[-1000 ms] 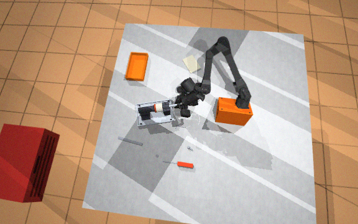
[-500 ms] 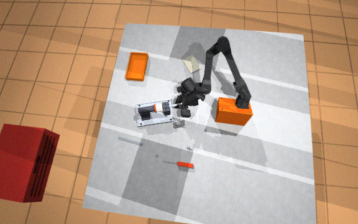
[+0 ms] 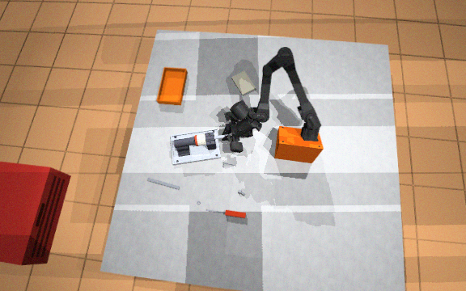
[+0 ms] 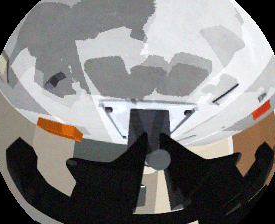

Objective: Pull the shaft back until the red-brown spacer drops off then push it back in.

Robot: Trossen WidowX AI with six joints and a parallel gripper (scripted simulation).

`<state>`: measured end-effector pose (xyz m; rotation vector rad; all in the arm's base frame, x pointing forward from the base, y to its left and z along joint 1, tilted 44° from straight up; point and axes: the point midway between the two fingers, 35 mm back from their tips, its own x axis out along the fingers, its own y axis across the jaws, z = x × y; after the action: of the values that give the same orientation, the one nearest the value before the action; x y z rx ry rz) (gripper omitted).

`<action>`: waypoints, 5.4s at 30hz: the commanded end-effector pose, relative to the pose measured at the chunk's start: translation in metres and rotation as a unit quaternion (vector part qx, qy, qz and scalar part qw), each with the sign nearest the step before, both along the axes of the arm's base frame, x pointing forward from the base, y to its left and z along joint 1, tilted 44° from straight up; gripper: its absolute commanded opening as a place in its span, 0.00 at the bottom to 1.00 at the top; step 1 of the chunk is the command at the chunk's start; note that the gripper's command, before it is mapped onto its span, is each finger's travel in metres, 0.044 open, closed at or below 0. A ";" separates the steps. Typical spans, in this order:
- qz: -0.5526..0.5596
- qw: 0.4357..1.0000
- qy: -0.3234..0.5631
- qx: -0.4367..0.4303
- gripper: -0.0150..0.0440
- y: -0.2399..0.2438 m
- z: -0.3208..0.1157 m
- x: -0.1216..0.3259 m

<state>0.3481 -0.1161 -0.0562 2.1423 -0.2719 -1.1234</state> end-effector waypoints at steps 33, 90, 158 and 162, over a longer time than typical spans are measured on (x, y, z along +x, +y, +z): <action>0.001 1.000 0.001 -0.002 0.25 0.000 0.001 -0.005; -0.001 1.000 0.000 0.000 0.25 0.000 0.002 -0.010; 0.001 1.000 0.001 -0.002 0.25 0.000 -0.002 0.013; 0.001 1.000 0.001 -0.002 0.25 0.000 -0.003 0.014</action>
<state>0.3602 -0.1163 -0.0578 2.1335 -0.2719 -1.1231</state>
